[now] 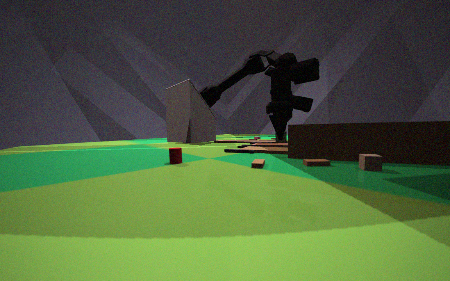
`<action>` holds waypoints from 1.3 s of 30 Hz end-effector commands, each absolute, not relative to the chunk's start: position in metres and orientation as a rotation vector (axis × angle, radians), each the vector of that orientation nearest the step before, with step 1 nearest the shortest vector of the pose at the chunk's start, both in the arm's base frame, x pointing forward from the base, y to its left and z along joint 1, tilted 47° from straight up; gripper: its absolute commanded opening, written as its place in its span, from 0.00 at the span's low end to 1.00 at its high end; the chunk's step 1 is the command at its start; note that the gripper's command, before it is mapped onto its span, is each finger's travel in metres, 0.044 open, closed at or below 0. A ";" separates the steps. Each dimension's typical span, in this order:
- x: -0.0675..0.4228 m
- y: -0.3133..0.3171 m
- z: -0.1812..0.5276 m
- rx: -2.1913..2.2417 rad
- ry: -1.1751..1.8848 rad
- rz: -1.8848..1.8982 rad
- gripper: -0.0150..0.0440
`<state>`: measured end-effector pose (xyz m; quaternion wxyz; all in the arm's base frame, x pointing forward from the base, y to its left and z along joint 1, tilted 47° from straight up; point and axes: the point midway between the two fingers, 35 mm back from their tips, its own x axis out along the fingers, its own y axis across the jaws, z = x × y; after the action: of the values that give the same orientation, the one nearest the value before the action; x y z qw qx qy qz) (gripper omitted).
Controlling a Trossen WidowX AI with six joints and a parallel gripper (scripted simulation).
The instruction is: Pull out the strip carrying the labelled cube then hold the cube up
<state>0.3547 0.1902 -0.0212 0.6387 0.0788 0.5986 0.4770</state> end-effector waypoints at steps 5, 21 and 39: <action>0.355 0.190 -0.021 0.180 1.365 1.088 0.44; 0.323 0.154 -0.005 0.185 1.372 1.086 0.25; 0.280 0.130 -0.002 0.189 1.376 1.087 0.25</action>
<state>0.2923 0.1358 0.0005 0.6360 0.0846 0.6005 0.4771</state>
